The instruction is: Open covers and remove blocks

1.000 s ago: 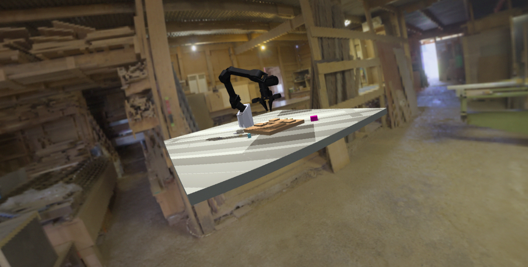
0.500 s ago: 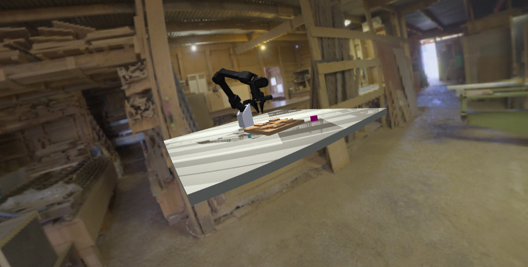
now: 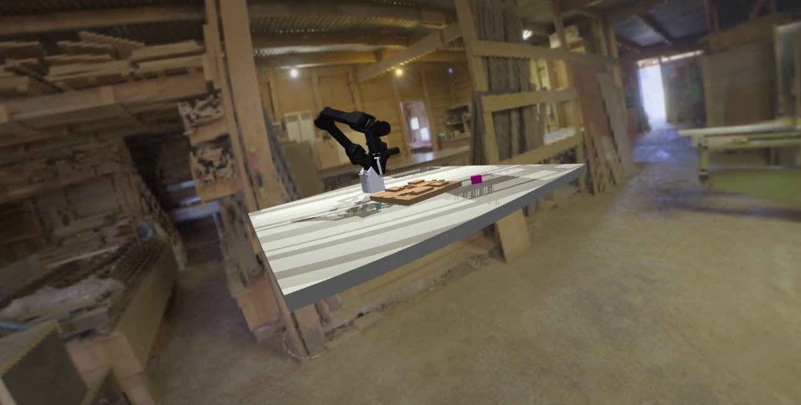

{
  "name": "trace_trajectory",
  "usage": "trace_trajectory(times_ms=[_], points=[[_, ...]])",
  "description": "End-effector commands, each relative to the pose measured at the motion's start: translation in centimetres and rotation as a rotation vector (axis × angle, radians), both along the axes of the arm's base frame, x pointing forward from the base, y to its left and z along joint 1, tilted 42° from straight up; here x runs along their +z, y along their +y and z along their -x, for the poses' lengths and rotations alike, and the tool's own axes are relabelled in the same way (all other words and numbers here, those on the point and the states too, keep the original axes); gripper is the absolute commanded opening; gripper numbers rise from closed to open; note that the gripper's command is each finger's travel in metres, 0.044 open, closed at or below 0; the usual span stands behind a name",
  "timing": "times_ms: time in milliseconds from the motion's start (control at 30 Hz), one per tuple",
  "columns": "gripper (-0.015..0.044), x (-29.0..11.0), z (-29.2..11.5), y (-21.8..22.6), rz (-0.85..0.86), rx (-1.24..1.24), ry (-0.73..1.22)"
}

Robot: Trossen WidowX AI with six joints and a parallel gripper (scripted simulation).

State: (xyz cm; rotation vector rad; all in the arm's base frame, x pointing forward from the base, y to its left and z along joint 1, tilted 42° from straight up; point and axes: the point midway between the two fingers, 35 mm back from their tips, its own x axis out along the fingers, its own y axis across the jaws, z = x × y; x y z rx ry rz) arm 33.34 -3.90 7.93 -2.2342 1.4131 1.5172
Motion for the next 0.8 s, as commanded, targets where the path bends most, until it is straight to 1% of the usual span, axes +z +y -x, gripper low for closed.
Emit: trace_trajectory(times_ms=[0,767], points=[[0.0080,0.8,0.7,-1.1,0.007,0.003,0.000],[0.0080,4.9,6.0,-6.9,0.039,-0.001,-0.001]])
